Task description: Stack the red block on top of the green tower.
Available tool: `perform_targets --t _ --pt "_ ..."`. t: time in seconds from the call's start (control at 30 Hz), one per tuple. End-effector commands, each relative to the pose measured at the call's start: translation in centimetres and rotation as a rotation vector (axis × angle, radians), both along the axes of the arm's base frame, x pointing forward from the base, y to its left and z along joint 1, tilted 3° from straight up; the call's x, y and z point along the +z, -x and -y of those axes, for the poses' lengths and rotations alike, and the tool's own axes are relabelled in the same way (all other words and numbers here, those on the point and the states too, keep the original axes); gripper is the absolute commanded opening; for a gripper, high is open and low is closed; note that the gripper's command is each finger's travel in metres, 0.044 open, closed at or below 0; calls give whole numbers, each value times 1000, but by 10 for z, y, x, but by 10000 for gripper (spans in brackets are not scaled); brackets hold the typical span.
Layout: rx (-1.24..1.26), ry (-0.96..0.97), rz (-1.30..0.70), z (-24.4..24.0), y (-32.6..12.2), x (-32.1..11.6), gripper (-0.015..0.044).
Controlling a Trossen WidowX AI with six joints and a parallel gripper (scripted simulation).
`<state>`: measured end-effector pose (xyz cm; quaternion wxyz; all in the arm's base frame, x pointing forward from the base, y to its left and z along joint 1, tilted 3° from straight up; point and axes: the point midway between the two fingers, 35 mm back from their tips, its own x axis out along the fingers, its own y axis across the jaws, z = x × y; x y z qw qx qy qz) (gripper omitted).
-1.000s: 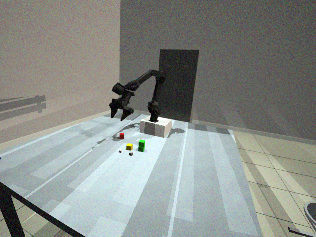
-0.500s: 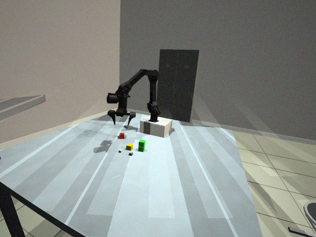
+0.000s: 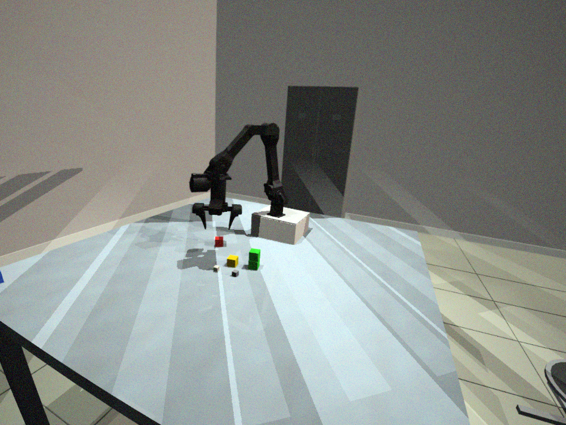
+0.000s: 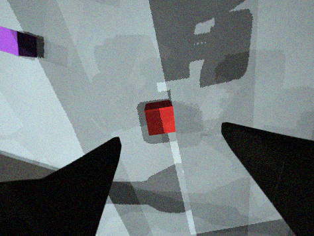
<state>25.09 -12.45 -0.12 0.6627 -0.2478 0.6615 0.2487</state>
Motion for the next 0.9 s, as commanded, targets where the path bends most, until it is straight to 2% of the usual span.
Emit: perform_targets --t 0.0,0.87 --pt "6 -8 -22 -2 6 -21 440" --pt "6 -8 -22 -3 6 -56 440"
